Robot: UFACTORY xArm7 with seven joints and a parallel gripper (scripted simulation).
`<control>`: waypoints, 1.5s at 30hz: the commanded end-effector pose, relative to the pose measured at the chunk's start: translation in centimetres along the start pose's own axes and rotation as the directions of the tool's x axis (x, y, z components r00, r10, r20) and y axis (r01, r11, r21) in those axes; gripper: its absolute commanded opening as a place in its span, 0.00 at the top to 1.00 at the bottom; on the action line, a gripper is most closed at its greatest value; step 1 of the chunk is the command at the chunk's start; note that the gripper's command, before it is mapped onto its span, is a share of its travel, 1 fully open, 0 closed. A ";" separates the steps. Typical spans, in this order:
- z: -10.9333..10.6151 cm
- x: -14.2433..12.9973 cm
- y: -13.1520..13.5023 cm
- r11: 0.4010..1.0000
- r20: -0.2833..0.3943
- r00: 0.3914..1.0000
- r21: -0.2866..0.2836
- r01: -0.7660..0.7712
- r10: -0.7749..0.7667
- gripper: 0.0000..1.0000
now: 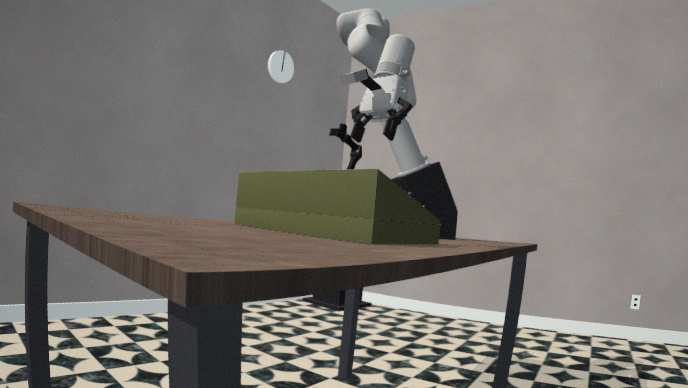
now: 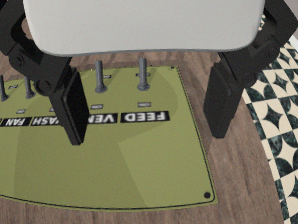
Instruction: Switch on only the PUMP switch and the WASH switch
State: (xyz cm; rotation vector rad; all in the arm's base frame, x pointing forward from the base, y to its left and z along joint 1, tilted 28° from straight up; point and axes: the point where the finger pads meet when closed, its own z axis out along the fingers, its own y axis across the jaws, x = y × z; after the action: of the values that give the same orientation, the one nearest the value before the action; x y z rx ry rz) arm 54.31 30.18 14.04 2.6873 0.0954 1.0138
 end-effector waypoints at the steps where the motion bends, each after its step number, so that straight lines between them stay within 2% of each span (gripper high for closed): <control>1: -0.2 0.2 -0.1 1.000 -0.003 1.000 0.004 -0.001 0.001 0.00; 24: -0.2 0.2 0.2 1.000 -0.003 1.000 0.004 -0.001 0.001 0.00; 35: -0.2 0.2 2.5 1.000 -0.003 1.000 0.004 -0.001 0.001 0.00; 45: -0.1 0.2 6.0 1.000 -0.003 1.000 0.004 -0.001 0.001 0.00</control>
State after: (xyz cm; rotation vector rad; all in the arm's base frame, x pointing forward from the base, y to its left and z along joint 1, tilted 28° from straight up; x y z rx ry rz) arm 54.20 25.67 15.26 2.6877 0.0940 1.0116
